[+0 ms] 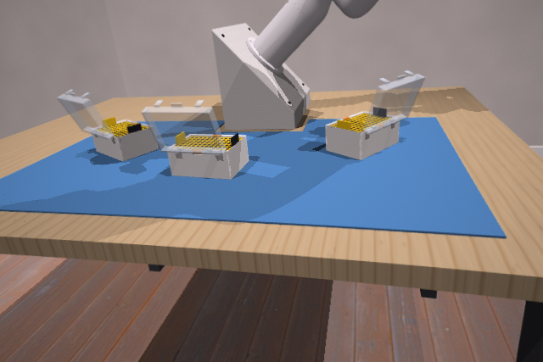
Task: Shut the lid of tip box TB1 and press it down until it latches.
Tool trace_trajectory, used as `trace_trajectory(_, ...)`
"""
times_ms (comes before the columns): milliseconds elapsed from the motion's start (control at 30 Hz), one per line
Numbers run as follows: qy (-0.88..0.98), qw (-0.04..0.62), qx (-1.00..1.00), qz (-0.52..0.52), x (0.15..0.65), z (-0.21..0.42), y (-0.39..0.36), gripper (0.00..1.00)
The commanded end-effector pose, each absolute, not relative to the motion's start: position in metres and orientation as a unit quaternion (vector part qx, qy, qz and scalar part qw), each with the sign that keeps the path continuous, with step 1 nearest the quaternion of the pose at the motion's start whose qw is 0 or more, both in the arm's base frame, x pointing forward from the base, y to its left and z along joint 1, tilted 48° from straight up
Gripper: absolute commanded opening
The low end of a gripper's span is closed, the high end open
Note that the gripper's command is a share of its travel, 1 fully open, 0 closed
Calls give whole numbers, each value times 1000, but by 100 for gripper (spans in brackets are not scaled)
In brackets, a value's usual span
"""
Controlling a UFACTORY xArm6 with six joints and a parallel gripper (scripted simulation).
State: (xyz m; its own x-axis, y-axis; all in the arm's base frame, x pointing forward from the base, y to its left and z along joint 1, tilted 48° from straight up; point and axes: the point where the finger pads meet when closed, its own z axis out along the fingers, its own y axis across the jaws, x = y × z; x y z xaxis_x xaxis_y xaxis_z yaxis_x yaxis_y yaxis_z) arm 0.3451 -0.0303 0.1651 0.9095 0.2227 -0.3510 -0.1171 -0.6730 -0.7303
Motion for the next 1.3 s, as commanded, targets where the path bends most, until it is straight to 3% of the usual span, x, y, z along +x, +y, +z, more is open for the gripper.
trace_trajectory(0,52,407,-883,228,346,150,-40,0)
trace_trajectory(1267,500,405,-676,359,326,55,-86,0)
